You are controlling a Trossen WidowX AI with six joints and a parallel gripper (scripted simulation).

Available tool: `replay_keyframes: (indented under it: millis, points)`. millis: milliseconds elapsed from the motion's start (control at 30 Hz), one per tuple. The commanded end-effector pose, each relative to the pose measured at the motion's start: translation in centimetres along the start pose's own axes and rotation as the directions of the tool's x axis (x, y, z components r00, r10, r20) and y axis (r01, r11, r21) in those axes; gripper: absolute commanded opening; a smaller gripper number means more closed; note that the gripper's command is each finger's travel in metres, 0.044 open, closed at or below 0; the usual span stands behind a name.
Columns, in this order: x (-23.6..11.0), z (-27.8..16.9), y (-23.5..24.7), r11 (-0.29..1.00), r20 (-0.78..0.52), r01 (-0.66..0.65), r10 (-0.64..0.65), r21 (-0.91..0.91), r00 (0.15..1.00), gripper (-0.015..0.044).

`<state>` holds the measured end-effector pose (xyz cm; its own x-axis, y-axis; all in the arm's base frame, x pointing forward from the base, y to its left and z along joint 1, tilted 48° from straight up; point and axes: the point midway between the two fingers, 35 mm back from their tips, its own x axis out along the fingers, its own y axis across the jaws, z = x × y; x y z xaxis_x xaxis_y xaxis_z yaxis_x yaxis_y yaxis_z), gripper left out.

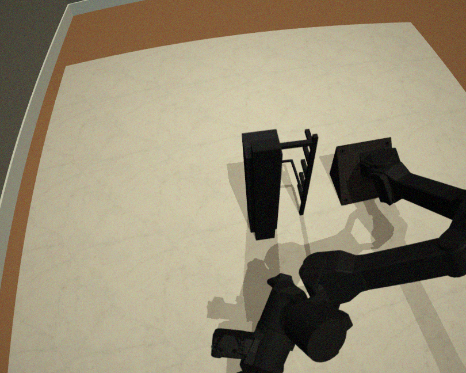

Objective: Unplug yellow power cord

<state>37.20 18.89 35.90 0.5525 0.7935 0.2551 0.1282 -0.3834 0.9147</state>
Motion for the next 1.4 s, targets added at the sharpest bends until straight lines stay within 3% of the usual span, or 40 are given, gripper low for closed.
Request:
replay_keyframes:
  millis: [0,233,500,933,1367]
  points:
    - [-1.3,5.5,0.0,0.998,0.17,0.054,-0.047,-0.037,0.984,0.016]
    - [-5.5,14.1,-1.0,0.981,0.431,0.19,-0.156,-0.036,0.889,0.016]
    - [-13.5,22.3,-2.6,0.929,0.662,0.365,-0.311,0.06,0.682,0.016]
    - [-19.2,25.7,-7.7,0.762,0.652,0.632,-0.553,0.143,0.519,0.016]
    - [-25.9,26.6,-12.8,0.526,0.518,0.825,-0.774,0.208,0.363,0.016]
